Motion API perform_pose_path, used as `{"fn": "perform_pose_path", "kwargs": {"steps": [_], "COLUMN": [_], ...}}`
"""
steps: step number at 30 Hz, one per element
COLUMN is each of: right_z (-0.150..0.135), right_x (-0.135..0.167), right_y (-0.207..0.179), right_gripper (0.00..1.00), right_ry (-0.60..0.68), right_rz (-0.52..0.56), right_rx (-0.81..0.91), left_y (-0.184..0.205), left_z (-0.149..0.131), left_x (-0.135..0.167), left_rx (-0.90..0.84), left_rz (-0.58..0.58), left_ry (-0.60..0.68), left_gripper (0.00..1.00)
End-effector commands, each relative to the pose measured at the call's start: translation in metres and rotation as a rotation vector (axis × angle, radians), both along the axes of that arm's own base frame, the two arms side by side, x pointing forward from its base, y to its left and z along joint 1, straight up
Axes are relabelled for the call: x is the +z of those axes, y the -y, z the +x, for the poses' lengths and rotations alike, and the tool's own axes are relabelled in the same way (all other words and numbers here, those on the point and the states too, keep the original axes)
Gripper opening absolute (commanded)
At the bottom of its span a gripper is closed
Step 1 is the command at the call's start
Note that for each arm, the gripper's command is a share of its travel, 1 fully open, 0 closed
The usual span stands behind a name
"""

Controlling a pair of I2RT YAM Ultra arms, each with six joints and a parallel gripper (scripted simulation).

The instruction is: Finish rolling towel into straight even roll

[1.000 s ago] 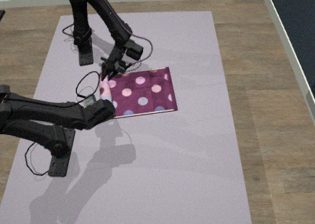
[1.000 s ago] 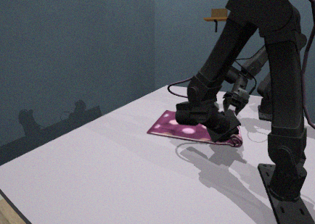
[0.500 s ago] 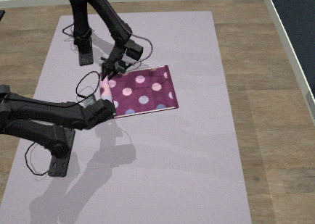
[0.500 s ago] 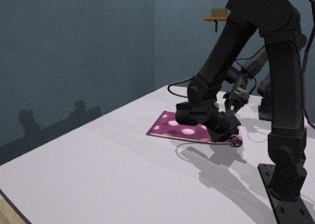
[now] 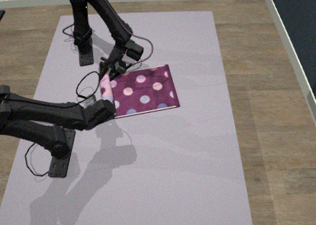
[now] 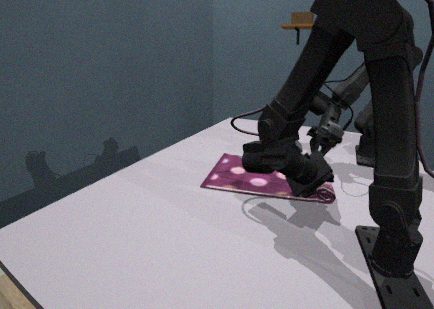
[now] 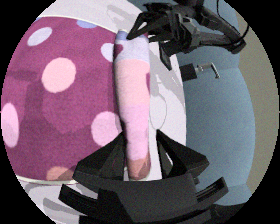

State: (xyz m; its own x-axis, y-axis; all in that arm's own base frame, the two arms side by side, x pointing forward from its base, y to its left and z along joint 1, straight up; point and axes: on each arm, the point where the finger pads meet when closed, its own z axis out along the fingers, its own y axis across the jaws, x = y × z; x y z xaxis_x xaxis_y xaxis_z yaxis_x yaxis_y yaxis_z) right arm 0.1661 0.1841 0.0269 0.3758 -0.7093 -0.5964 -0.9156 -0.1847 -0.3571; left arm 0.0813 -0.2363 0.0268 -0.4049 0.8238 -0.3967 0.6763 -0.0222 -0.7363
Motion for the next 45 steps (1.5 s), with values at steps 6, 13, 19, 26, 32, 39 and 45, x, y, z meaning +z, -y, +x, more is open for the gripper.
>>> {"fn": "perform_pose_path", "kwargs": {"steps": [6,13,19,26,32,39,45], "right_z": [-0.002,-0.002,-0.002,-0.002,-0.002,-0.002,-0.002], "right_x": [-0.004,-0.004,-0.003,-0.002,0.0,0.001,0.003], "right_y": [-0.001,-0.001,-0.001,-0.001,-0.001,-0.001,-0.001], "right_gripper": [0.19,0.19,0.19,0.19,0.19,0.19,0.19], "right_ry": [-0.017,-0.021,-0.082,-0.177,-0.329,-0.475,-0.657], "right_rz": [0.002,0.001,-0.015,-0.04,-0.079,-0.117,-0.164], "right_rx": [0.0,0.0,0.0,-0.001,-0.001,-0.002,-0.002], "left_y": [0.003,0.001,-0.014,-0.029,-0.037,-0.034,-0.028], "left_z": [0.009,0.01,0.026,0.043,0.05,0.046,0.036], "left_x": [0.005,0.01,0.025,0.041,0.048,0.049,0.051], "left_rx": [-0.01,-0.01,-0.01,-0.01,-0.01,-0.004,0.011], "left_rz": [-0.012,-0.012,-0.012,-0.012,-0.013,-0.019,-0.034], "left_ry": [0.043,0.043,0.043,0.043,0.046,0.142,0.383], "left_gripper": [0.63,0.85,0.85,0.85,0.85,0.87,0.9]}}
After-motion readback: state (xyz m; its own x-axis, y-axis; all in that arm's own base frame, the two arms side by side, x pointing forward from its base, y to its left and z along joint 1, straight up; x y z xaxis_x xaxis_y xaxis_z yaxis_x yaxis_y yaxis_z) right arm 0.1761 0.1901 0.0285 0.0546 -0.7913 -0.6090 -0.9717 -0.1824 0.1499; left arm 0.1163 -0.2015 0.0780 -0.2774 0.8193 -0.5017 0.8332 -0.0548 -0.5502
